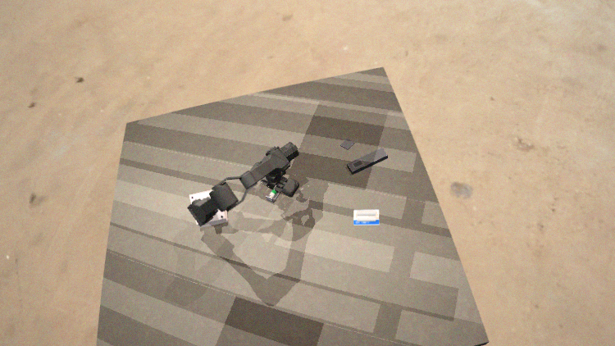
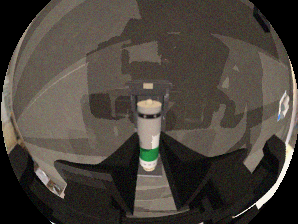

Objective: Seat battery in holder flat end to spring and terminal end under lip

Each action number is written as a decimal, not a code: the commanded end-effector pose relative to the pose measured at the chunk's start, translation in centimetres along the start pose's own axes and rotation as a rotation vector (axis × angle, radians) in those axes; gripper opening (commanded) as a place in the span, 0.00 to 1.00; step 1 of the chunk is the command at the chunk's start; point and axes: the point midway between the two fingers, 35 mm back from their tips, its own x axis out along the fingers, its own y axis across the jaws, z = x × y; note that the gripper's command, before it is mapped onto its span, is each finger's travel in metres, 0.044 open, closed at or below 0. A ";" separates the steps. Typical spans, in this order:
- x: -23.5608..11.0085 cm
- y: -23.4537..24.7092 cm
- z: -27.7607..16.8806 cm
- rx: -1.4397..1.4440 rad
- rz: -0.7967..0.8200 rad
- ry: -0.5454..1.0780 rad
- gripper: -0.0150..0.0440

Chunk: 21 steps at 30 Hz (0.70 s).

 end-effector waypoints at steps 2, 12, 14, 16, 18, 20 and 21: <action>0.2 0.0 -0.2 -0.003 -0.001 0.034 0.35; 0.1 0.0 -0.3 -0.004 0.005 0.039 0.35; 0.1 0.0 -0.4 -0.004 0.005 0.039 0.35; 0.1 0.0 -0.4 -0.004 0.005 0.039 0.35; 0.1 0.0 -0.4 -0.004 0.005 0.039 0.35; 0.1 0.0 -0.4 -0.004 0.005 0.039 0.35; 0.1 0.0 -0.4 -0.004 0.005 0.039 0.35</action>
